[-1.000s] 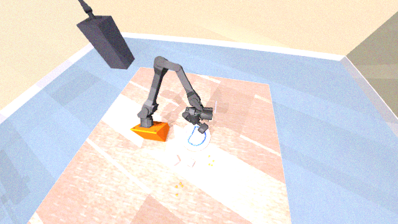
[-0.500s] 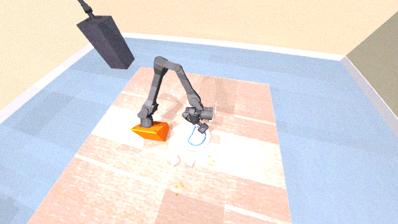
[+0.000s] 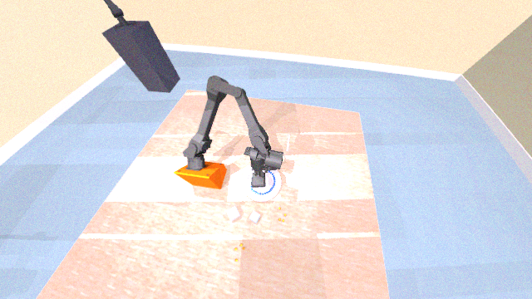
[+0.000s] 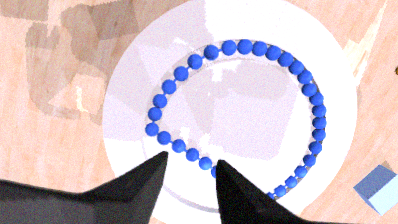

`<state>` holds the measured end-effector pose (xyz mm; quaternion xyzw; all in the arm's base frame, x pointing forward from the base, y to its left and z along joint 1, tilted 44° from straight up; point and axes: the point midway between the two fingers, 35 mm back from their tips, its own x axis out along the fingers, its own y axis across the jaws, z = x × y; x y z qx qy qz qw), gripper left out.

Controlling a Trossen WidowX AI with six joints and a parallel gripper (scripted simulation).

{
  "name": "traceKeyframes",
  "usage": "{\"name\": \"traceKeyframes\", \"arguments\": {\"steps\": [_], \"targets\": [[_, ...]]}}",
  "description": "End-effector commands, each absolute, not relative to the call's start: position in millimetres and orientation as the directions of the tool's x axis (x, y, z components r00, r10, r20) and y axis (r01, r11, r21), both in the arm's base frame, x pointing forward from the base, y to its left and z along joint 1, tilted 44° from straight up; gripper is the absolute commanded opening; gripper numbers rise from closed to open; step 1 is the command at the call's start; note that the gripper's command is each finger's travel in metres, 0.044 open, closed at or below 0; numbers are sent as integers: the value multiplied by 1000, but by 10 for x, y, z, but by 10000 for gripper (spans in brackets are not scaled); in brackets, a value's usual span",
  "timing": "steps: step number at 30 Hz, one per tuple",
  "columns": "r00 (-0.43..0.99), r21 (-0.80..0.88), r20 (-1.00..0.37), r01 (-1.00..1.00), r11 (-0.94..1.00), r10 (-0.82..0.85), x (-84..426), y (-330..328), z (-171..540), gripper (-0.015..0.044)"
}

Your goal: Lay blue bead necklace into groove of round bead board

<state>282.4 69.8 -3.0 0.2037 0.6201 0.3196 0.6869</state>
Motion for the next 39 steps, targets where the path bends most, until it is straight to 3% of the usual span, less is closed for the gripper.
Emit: {"name": "traceKeyframes", "arguments": {"steps": [1,7,13,39], "targets": [[22,452,-727,768,455,686,2665,267,-255,120],[21,241,-723,944,224,690,2589,128,-325,120],[21,29,-720,1000,0,694,2540,50,-364,120],[21,22,-720,1000,-7,694,2540,92,-412,120]]}}
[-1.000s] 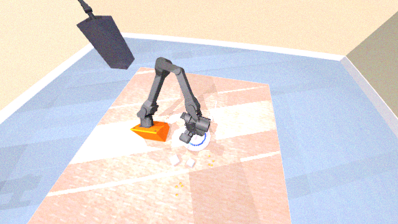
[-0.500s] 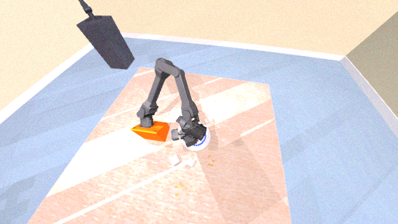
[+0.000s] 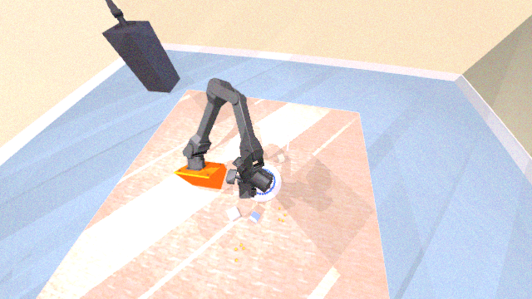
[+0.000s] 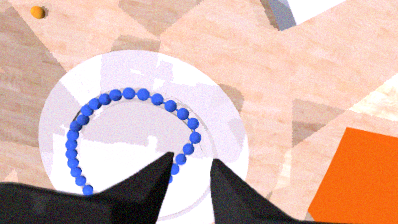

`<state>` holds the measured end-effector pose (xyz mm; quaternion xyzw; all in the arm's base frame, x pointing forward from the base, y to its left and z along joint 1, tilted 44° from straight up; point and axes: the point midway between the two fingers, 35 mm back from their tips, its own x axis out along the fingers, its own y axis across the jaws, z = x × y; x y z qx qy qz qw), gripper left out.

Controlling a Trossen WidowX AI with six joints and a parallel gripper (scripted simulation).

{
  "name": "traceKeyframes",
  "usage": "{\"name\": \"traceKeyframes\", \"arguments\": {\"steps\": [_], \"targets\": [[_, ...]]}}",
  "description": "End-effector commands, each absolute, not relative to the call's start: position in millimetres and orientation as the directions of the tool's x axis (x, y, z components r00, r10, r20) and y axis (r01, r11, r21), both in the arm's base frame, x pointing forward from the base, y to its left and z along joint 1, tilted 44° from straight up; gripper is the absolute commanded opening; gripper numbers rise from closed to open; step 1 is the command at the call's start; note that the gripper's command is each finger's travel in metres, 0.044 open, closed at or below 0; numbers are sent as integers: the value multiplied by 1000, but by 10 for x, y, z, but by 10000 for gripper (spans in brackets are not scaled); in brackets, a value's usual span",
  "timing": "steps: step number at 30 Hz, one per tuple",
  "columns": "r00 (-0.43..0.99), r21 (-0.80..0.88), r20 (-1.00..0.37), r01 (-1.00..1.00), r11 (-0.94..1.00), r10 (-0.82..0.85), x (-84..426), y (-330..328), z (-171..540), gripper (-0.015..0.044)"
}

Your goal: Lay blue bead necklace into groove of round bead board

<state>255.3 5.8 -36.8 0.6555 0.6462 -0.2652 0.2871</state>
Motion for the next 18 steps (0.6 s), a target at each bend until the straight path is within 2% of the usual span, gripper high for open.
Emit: {"name": "traceKeyframes", "arguments": {"steps": [1,18], "targets": [[21,22,-720,1000,-7,694,2541,121,-442,120],[24,29,-721,1000,-4,692,2562,220,-548,120]]}}
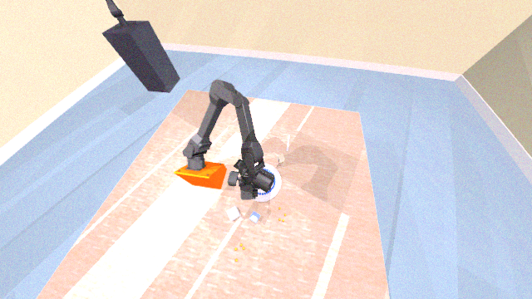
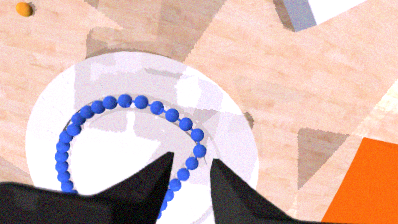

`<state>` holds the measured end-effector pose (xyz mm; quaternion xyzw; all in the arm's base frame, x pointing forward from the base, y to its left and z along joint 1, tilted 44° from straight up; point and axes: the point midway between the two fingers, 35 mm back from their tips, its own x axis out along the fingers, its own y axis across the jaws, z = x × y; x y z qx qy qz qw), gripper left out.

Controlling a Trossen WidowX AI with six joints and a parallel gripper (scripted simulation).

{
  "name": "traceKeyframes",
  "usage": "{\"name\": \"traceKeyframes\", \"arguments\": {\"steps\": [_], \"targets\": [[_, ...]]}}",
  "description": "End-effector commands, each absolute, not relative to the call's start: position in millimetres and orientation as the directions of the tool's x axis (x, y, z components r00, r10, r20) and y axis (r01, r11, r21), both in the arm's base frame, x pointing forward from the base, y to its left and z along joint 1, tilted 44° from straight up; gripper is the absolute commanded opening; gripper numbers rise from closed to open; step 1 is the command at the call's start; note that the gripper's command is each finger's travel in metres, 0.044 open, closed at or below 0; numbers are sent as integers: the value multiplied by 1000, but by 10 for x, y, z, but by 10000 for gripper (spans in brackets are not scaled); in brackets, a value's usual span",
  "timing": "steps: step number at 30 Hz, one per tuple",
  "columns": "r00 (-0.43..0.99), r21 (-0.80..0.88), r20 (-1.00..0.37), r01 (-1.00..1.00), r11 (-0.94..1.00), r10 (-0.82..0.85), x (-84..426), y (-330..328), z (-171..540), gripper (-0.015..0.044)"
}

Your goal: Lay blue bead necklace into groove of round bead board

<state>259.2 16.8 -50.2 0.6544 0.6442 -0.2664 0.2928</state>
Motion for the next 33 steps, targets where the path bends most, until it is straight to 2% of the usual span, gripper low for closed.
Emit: {"name": "traceKeyframes", "arguments": {"steps": [1,16,21,33], "targets": [[23,28,-721,1000,-4,692,2561,232,-559,120],[21,22,-718,1000,-7,695,2544,331,-653,120],[23,29,-722,1000,-2,692,2564,313,-643,0],[23,29,-722,1000,-2,692,2564,313,-643,0]]}}
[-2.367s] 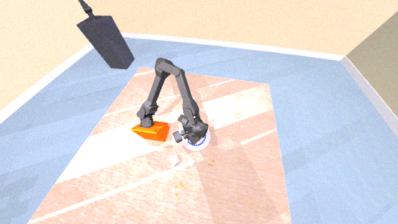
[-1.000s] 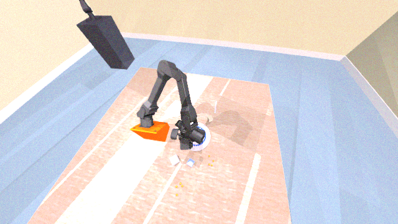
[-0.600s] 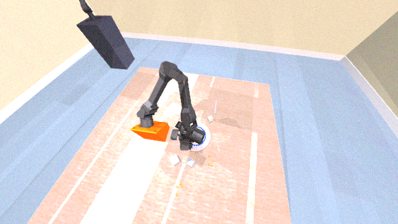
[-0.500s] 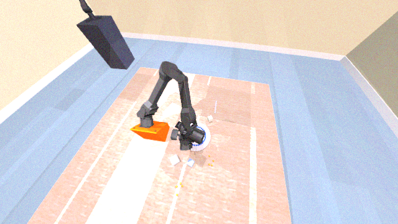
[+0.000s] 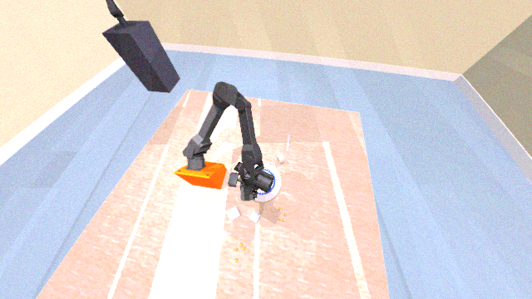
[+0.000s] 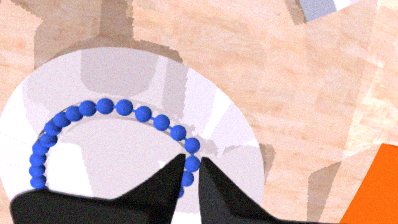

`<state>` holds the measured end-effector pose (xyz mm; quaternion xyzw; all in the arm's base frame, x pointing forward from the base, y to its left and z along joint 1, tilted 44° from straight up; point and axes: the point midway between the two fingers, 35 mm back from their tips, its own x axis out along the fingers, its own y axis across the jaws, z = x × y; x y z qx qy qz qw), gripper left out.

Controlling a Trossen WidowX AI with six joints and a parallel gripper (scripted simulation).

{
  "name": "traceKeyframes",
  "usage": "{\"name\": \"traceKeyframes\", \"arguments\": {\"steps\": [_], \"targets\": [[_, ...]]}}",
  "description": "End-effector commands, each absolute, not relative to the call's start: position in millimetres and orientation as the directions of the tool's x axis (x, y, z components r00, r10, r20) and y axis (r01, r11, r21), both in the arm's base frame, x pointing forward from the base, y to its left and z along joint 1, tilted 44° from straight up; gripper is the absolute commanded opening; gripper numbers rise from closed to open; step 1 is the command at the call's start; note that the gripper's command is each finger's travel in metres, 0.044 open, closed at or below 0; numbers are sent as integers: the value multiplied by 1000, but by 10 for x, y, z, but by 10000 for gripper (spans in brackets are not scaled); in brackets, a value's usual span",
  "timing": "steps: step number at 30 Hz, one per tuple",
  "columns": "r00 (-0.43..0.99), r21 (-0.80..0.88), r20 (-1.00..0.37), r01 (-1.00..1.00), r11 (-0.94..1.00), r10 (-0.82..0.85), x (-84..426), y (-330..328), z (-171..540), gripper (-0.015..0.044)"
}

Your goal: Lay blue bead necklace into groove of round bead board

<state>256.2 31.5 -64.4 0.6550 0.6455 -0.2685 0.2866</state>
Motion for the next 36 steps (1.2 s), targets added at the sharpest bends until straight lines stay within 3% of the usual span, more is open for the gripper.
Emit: {"name": "traceKeyframes", "arguments": {"steps": [1,36], "targets": [[23,29,-722,1000,-2,692,2564,313,-643,0],[21,22,-719,1000,-7,695,2487,294,-658,0]]}}
